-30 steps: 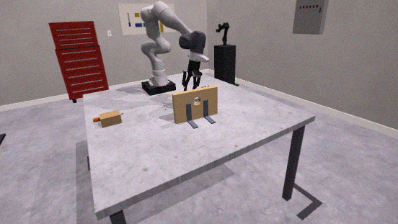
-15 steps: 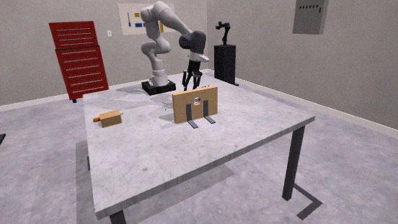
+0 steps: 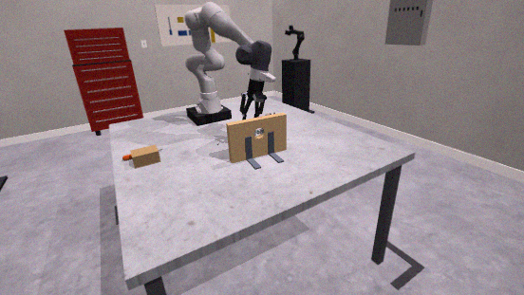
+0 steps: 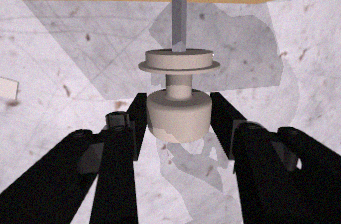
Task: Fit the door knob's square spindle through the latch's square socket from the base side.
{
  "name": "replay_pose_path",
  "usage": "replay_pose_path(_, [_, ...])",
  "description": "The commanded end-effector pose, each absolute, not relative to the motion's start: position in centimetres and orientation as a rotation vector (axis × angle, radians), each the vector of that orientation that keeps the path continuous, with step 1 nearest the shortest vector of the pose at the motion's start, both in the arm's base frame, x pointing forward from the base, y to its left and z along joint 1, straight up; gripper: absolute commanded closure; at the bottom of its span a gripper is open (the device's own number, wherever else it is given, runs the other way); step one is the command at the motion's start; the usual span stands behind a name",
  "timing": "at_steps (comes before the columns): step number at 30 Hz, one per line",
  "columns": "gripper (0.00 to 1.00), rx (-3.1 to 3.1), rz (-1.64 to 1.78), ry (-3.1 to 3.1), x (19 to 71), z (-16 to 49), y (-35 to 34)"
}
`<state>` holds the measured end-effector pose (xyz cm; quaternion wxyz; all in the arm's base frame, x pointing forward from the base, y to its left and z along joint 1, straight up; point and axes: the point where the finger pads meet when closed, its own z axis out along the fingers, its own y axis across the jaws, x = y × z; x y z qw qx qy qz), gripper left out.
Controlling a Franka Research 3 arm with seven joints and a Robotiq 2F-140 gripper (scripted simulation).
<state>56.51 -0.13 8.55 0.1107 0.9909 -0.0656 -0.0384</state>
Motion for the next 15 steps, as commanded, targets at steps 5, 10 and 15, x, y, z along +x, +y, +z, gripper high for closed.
replay_pose_path(5, [0.58, 2.908, -0.109, -0.195, 56.66, 8.69, -0.19])
replay_pose_path(10, [0.58, 2.908, -0.109, -0.195, 56.87, 8.70, -0.21])
replay_pose_path(15, [0.58, 2.908, -0.109, -0.195, 57.09, 8.70, -0.24])
